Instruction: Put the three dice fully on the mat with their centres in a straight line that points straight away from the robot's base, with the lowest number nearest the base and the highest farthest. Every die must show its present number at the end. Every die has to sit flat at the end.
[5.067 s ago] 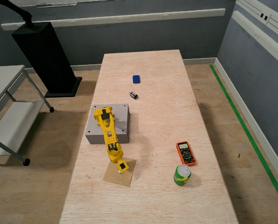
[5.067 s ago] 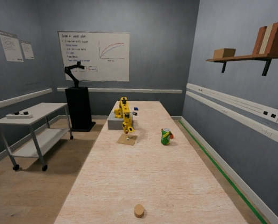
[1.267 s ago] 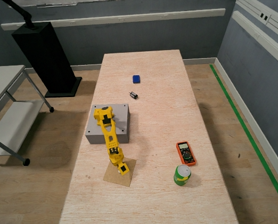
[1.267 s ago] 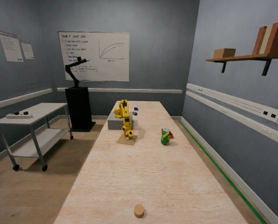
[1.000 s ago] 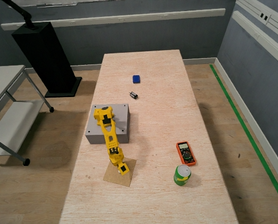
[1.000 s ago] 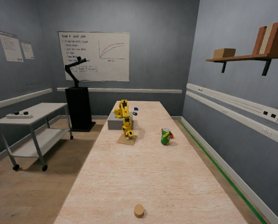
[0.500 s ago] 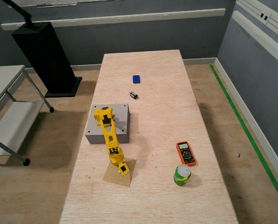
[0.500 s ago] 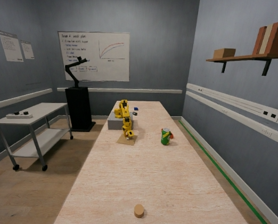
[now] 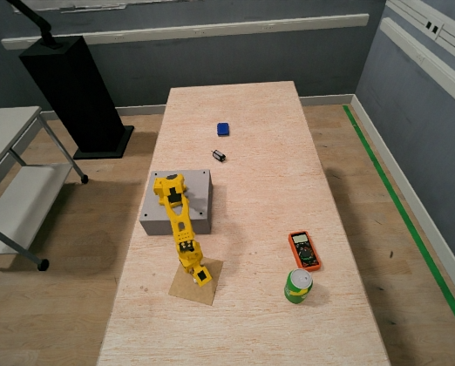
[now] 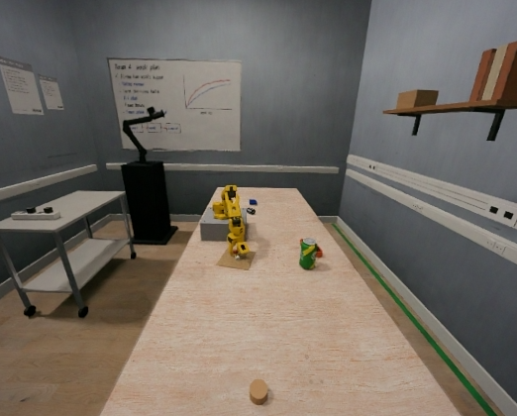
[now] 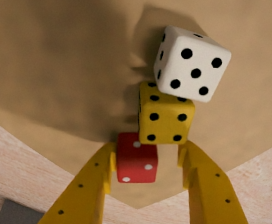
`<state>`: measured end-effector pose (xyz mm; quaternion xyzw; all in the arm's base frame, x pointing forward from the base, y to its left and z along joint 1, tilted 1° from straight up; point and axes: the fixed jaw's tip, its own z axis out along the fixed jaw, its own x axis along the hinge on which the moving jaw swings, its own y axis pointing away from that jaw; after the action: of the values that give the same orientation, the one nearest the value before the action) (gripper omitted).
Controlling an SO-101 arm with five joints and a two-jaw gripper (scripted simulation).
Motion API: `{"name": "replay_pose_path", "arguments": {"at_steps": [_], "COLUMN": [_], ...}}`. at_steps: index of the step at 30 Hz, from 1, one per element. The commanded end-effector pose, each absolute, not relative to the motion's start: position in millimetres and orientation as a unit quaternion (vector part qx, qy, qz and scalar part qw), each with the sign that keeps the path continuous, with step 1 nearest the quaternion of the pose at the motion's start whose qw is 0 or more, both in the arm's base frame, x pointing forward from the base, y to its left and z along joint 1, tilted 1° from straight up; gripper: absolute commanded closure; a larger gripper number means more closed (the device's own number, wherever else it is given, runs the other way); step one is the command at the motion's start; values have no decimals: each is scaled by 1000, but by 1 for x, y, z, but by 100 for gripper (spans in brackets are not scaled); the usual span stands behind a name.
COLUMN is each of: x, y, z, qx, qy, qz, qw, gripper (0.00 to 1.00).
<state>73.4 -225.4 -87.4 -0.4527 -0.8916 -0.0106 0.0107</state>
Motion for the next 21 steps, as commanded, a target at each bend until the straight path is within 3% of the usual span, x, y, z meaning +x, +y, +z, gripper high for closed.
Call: {"name": "replay_pose_path", "arguments": {"at_steps": [1,9,21], "x": [72,72,72], "y": [-226,-226,-227], "z": [-90,-90,-88], "qx": [-457,-457,-457], "qy": [-889,-889,-889], "qz": [-10,-10,-10], "qw": [10,10,10], "gripper": [80,74,73]}}
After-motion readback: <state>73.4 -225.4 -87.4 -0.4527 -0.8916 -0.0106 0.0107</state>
